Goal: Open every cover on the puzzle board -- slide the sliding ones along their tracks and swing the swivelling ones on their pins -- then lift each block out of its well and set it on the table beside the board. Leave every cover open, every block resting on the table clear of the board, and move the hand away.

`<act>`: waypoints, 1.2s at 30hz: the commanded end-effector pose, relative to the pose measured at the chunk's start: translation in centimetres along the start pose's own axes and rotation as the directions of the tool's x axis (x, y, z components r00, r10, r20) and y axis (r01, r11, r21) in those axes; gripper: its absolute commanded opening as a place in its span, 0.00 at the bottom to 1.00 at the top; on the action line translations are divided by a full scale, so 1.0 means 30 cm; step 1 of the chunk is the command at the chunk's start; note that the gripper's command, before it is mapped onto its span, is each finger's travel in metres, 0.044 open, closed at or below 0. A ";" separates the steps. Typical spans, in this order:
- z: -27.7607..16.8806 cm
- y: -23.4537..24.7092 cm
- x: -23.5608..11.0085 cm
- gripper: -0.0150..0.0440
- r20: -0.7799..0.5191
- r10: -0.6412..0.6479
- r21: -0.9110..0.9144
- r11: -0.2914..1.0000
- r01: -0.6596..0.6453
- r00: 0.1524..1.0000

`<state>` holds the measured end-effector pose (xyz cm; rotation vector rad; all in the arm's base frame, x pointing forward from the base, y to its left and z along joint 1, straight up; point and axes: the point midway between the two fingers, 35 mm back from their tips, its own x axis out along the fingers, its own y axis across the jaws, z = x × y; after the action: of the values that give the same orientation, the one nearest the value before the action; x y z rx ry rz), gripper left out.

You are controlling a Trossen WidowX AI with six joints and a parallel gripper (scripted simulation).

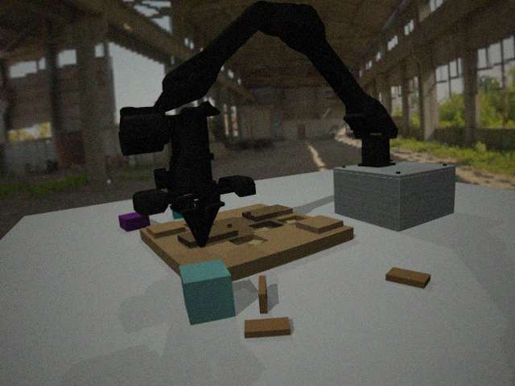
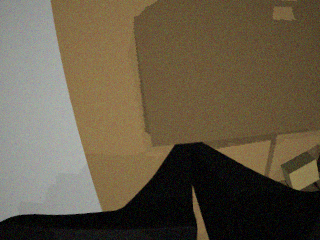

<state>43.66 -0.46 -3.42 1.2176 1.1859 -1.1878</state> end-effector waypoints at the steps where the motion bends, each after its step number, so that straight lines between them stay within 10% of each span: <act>1: 0.006 0.008 -0.015 0.25 0.002 0.003 -0.005 1.000 -0.003 1.000; 36: 0.007 0.010 -0.167 0.25 0.002 0.003 -0.005 1.000 -0.003 1.000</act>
<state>43.73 -0.62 0.94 1.2169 1.1869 -1.1889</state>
